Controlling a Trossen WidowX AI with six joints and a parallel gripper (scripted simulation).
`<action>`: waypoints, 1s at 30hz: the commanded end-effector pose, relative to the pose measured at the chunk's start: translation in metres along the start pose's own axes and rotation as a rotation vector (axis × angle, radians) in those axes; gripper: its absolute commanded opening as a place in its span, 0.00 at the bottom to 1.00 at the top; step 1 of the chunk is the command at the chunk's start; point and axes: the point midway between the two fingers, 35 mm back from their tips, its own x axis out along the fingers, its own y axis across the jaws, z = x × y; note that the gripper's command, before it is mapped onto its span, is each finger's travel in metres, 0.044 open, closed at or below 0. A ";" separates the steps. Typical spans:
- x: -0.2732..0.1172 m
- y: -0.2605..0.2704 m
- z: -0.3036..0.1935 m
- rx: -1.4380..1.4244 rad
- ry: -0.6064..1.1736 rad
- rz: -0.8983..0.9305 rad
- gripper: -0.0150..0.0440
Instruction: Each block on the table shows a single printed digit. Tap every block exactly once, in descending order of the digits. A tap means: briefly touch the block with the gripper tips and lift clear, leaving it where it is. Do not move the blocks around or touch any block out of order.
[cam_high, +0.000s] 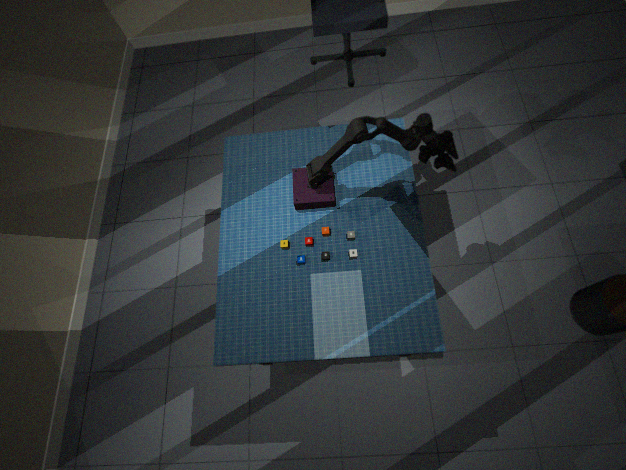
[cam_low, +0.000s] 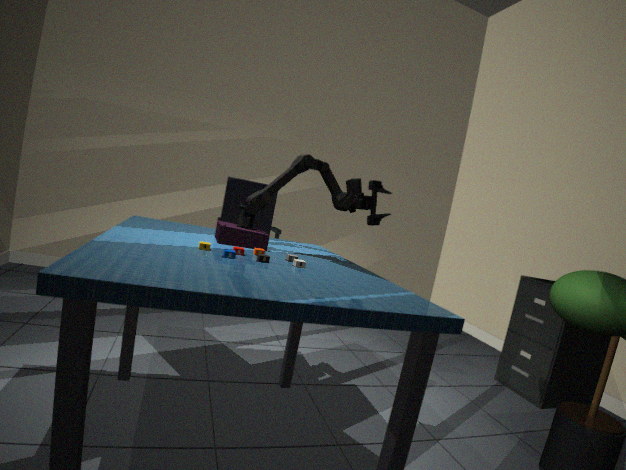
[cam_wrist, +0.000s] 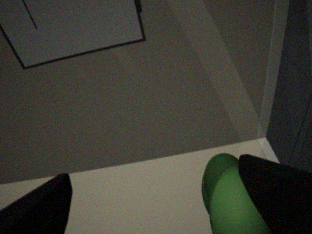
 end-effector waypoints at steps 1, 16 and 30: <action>0.061 0.000 0.036 -0.272 -0.047 -0.013 0.93; 0.206 -0.007 0.216 -1.027 -0.174 -0.289 0.93; 0.229 -0.011 0.434 -1.485 -0.118 -0.799 0.93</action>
